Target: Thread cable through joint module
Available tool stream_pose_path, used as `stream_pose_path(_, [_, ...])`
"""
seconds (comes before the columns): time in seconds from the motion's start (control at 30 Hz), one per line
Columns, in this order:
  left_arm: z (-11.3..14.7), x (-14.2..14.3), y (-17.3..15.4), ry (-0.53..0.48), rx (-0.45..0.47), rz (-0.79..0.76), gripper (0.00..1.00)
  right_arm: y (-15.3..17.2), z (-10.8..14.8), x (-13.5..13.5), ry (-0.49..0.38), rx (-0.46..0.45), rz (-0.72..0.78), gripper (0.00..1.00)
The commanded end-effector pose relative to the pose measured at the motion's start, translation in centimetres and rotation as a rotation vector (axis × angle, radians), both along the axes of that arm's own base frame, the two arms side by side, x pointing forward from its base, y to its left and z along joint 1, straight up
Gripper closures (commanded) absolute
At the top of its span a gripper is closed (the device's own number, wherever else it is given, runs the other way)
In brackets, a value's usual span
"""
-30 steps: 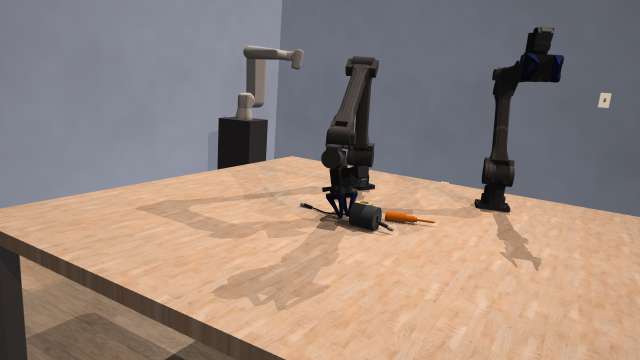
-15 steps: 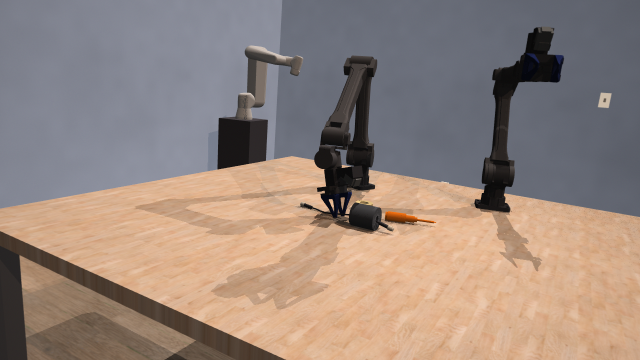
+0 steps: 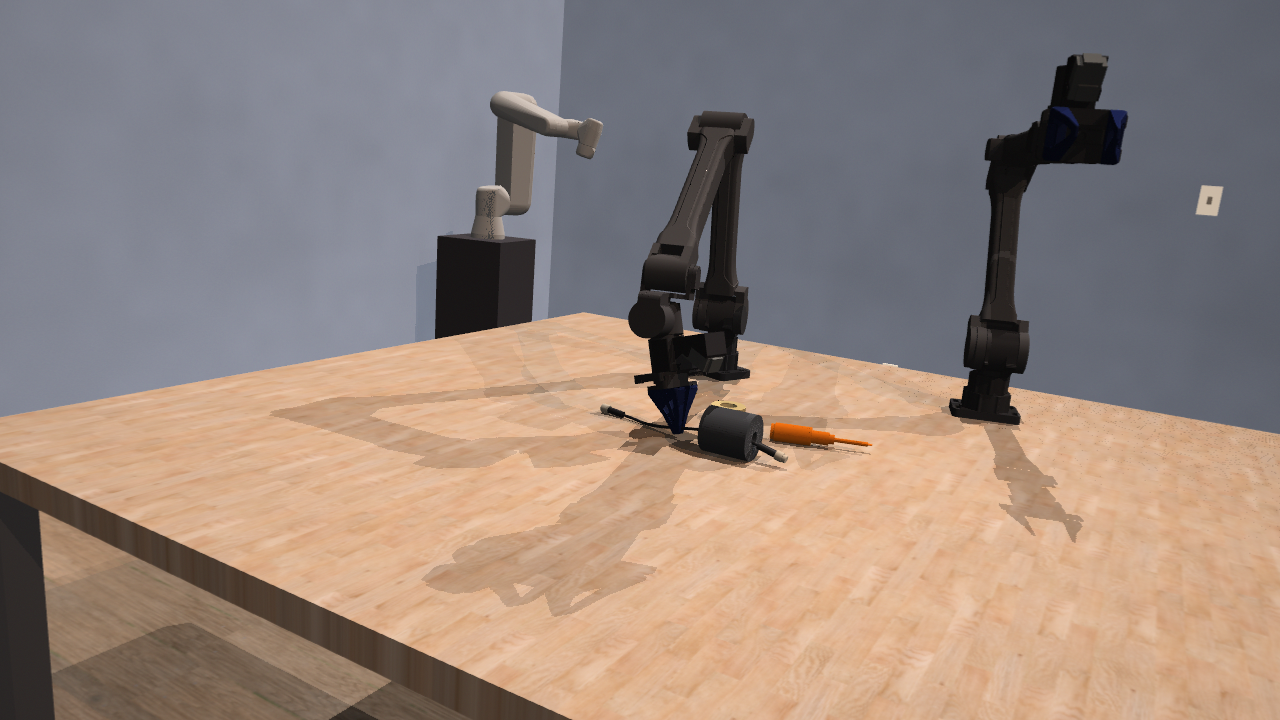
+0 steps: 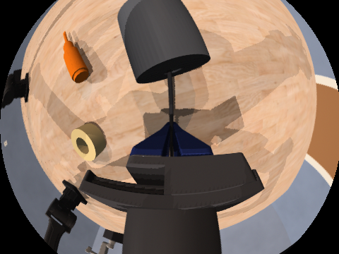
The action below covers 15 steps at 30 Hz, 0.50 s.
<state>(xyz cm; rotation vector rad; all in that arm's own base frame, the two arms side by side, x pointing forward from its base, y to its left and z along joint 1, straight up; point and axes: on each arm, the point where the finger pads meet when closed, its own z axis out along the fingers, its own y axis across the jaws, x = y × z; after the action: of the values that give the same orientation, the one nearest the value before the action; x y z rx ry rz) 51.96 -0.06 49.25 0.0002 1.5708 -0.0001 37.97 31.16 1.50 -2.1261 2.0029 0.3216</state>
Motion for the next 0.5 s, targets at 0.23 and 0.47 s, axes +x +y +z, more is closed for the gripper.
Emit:
stream_pose_path(0.23, [2.1,-0.2,0.0,-0.042,0.005,0.000,0.54,0.8,1.1,0.5,-0.027,0.023,-0.003,1.00])
stream_pose_path(0.47, [2.1,-0.2,0.0,-0.042,0.005,0.000,0.54,2.1,2.2,1.6,-0.041,0.032,-0.003,1.00])
